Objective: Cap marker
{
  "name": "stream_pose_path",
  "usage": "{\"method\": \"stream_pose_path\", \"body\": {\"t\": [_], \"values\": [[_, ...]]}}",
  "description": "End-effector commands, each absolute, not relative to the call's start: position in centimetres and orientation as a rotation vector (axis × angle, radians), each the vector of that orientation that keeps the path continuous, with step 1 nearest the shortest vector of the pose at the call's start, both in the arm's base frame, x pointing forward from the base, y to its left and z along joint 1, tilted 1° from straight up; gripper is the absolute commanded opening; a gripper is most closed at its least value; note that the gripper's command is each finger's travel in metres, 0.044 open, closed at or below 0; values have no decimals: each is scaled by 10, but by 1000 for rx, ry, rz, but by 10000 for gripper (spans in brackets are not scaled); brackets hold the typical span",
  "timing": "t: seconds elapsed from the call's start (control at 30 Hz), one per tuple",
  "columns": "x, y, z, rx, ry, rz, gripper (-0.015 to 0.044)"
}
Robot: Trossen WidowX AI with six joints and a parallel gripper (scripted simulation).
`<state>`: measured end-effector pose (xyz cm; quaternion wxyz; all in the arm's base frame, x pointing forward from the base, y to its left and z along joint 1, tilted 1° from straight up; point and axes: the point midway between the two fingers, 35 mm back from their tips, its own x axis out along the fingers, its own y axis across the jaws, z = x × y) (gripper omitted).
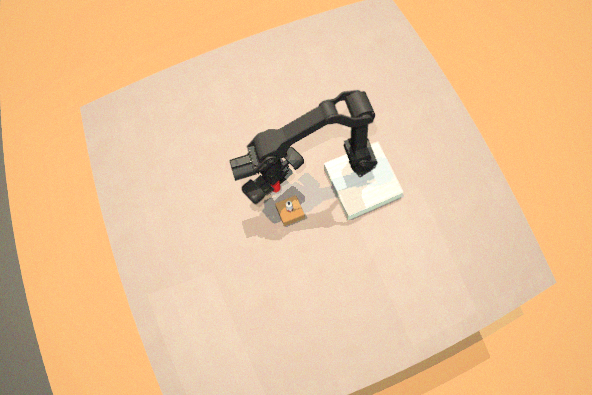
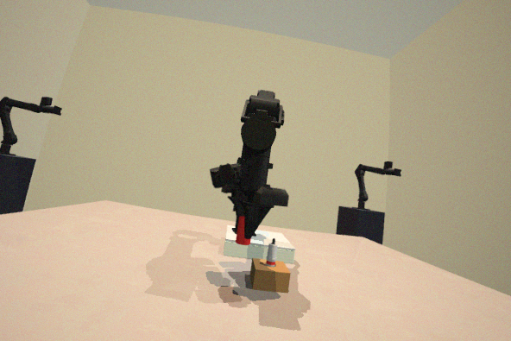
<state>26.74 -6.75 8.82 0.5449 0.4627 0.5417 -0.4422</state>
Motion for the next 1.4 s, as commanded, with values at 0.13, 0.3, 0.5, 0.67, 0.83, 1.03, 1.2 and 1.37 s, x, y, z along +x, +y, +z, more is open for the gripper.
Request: {"method": "stream_pose_path", "body": {"t": [0.13,0.3,0.5,0.67,0.83,1.03,1.2,1.37], "values": [[268,-43,103,1100,1271,-1050,0],[266,-28,109,1101,1272,-1049,0],[262,-10,117,1102,1273,-1048,0],[261,-3,120,1103,1274,-1048,0],[261,-3,115,1103,1274,-1048,0],[261,-3,112,1103,1274,-1048,0],[262,-2,104,1103,1274,-1048,0],[263,-2,96,1103,1274,-1048,0]]}}
